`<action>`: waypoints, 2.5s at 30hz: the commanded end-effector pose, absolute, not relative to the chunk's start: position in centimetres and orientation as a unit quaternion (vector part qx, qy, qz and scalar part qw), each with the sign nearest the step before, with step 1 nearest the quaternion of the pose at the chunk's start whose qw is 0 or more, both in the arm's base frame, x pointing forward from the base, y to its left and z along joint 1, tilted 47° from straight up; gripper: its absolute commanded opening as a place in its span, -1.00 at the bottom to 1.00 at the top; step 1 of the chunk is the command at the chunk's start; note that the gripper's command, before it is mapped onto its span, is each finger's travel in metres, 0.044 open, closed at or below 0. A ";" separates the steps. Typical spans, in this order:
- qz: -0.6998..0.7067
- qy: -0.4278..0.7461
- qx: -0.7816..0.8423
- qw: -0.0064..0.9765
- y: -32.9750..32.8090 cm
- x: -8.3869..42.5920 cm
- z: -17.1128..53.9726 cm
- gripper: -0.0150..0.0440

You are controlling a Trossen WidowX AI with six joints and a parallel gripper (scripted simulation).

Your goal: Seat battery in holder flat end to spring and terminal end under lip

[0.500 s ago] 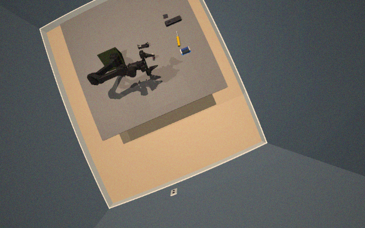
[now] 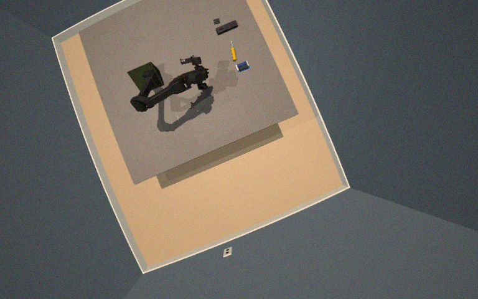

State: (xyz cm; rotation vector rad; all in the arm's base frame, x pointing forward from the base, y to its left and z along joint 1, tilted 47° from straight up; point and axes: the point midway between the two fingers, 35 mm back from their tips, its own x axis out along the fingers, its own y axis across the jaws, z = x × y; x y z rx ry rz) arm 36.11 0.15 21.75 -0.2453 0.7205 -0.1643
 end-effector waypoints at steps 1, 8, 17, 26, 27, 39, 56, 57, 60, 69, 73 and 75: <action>-0.107 0.509 -0.239 0.820 -0.2 35.5 18.1 -0.49; -0.112 0.656 -0.431 0.609 -0.7 34.4 16.5 -0.49; -0.110 0.664 -0.451 0.586 -0.6 34.4 16.6 -0.49; -0.109 0.664 -0.450 0.587 -2.9 35.0 14.3 -0.49; -0.110 0.664 -0.450 0.587 -3.5 35.0 13.8 -0.49; -0.111 0.664 -0.451 0.586 -6.2 35.0 10.9 -0.49; -0.110 0.664 -0.451 0.586 -4.5 33.8 8.9 -0.49; -0.110 0.664 -0.451 0.586 -4.5 33.7 8.8 -0.49; -0.110 0.664 -0.450 0.586 -4.2 33.5 8.5 -0.49; -0.110 0.664 -0.451 0.586 -3.4 32.7 7.5 -0.49; -0.110 0.664 -0.451 0.586 -3.0 32.4 7.1 -0.49; -0.110 0.664 -0.451 0.586 -2.9 32.2 6.9 -0.49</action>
